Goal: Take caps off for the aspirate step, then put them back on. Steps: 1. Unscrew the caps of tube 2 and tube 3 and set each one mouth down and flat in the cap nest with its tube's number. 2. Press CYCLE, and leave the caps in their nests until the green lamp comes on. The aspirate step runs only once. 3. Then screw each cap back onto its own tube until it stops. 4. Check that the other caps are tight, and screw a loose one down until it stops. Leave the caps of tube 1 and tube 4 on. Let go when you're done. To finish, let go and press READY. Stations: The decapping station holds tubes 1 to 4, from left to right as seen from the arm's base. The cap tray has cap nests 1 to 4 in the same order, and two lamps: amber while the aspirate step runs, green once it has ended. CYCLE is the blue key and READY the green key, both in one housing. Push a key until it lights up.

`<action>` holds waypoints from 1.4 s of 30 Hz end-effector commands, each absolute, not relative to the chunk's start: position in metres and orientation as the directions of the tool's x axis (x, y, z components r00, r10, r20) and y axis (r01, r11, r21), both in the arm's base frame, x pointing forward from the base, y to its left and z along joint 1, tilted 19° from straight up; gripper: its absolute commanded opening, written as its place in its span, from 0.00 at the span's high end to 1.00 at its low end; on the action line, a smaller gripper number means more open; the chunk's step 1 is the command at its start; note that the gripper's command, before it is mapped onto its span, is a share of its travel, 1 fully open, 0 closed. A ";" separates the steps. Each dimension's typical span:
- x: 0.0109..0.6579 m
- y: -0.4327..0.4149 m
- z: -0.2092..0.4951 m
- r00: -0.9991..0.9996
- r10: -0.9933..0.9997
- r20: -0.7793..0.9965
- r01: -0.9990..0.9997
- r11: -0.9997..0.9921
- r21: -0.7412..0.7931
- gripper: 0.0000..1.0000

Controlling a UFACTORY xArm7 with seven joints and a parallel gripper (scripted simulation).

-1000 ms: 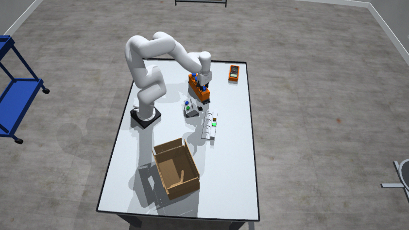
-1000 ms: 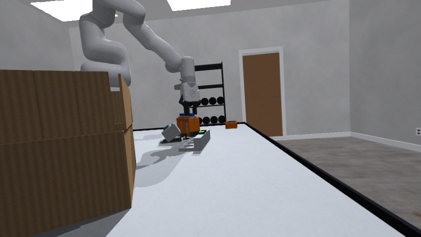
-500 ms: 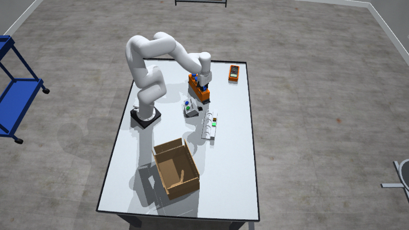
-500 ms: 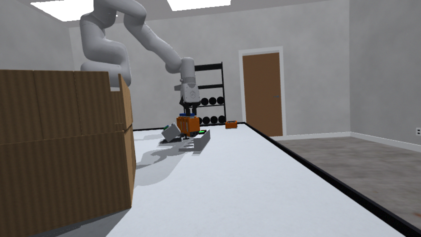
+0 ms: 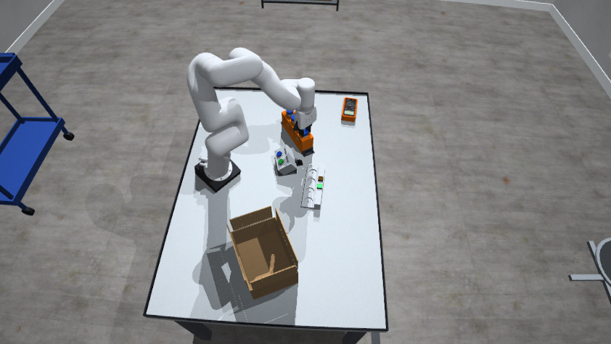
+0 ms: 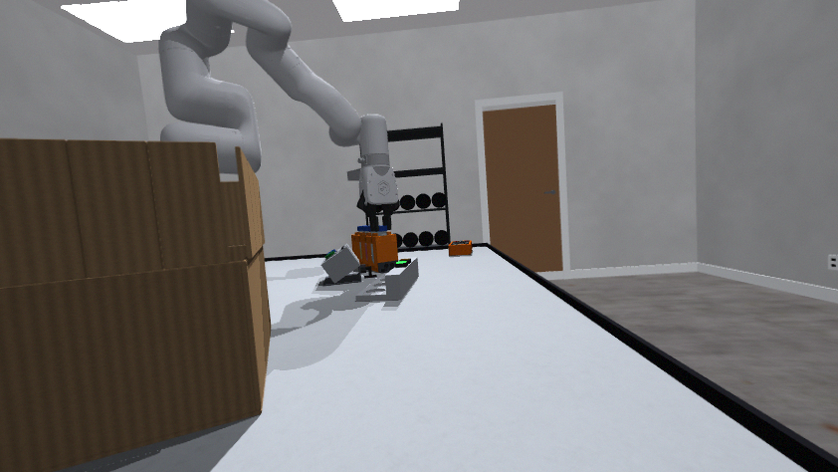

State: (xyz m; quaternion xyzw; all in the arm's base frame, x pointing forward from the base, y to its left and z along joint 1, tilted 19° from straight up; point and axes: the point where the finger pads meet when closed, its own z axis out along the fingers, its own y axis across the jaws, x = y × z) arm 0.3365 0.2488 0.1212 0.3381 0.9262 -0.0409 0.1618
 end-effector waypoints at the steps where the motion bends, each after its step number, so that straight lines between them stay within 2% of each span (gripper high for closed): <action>1: 0.337 0.250 0.122 -0.678 0.659 -0.325 0.681 0.730 0.057 1.00; 23: 0.337 0.250 0.122 -0.360 0.891 -0.277 0.892 0.416 0.179 1.00; 28: 0.337 0.250 0.122 -0.352 0.895 -0.276 0.895 0.408 0.182 1.00; 29: 0.337 0.250 0.122 -0.352 0.895 -0.276 0.895 0.408 0.182 0.54; 42: 0.335 0.252 0.131 -0.352 0.895 -0.276 0.895 0.408 0.182 0.54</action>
